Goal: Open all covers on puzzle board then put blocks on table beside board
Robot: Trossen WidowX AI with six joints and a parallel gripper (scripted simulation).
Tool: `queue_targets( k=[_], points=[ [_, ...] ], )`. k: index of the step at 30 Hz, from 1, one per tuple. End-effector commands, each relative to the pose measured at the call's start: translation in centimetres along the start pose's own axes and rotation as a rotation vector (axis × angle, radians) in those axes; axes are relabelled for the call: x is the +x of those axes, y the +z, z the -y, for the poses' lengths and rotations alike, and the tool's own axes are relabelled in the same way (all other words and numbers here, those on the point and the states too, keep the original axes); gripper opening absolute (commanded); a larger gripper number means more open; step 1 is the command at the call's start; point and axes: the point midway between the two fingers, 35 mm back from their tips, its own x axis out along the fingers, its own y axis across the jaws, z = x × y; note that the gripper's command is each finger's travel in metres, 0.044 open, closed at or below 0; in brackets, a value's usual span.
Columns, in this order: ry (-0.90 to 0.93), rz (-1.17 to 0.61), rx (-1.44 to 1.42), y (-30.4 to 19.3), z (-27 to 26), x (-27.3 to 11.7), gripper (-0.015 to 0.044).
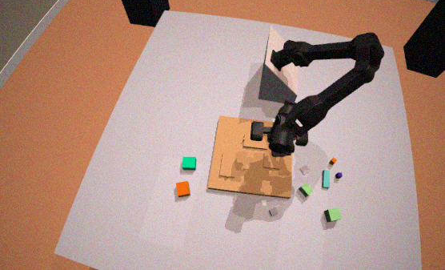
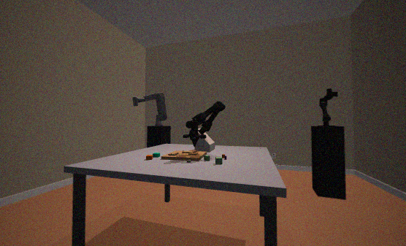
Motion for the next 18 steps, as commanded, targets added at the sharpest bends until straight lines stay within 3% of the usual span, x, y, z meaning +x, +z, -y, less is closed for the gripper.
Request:
queue_targets(
  k=[1, 18],
  points=[
    [0.007, -0.005, 0.007, -0.2, -0.1, 0.5, 0.0],
    [0.006, -0.005, 0.007, -0.2, -0.1, 2.2, 0.0]
  ],
)
